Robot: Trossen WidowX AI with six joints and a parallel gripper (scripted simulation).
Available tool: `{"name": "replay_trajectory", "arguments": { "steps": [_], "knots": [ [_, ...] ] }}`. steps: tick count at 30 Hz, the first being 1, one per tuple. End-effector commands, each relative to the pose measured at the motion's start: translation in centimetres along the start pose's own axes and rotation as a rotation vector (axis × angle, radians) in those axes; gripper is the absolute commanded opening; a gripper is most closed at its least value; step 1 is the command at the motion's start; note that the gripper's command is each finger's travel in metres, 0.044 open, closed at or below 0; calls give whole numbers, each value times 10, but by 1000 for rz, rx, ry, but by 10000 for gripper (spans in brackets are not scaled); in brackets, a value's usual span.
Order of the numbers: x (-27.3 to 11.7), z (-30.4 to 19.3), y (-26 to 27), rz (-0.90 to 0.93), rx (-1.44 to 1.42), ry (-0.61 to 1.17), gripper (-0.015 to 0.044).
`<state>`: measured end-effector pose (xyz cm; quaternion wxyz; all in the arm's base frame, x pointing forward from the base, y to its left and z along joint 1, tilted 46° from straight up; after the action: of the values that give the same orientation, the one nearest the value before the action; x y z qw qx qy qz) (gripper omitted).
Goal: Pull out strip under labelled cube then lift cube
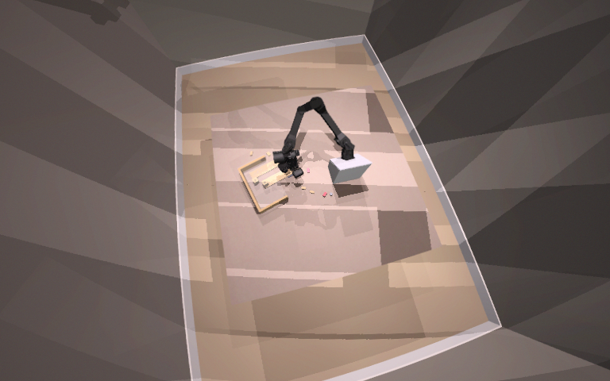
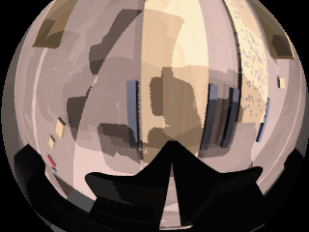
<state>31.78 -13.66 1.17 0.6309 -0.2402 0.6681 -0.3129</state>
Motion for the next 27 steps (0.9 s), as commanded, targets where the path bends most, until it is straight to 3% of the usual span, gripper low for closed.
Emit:
{"name": "replay_trajectory", "arguments": {
  "steps": [1,27],
  "knots": [
    [5,-10,-2,-1,-6,18,0],
    [5,-48,-11,-2,-8,19,0]
  ]
}}
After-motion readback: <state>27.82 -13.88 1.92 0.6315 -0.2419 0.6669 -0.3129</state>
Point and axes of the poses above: the point midway between the two fingers, 35 mm back from their tips, its own x axis out along the fingers, its own y axis across the jaws, z = x × y, the point moved 4 cm from there along -x, back along the fingers, and after that the axes turned 14 degrees about x, right-handed, at the moved point
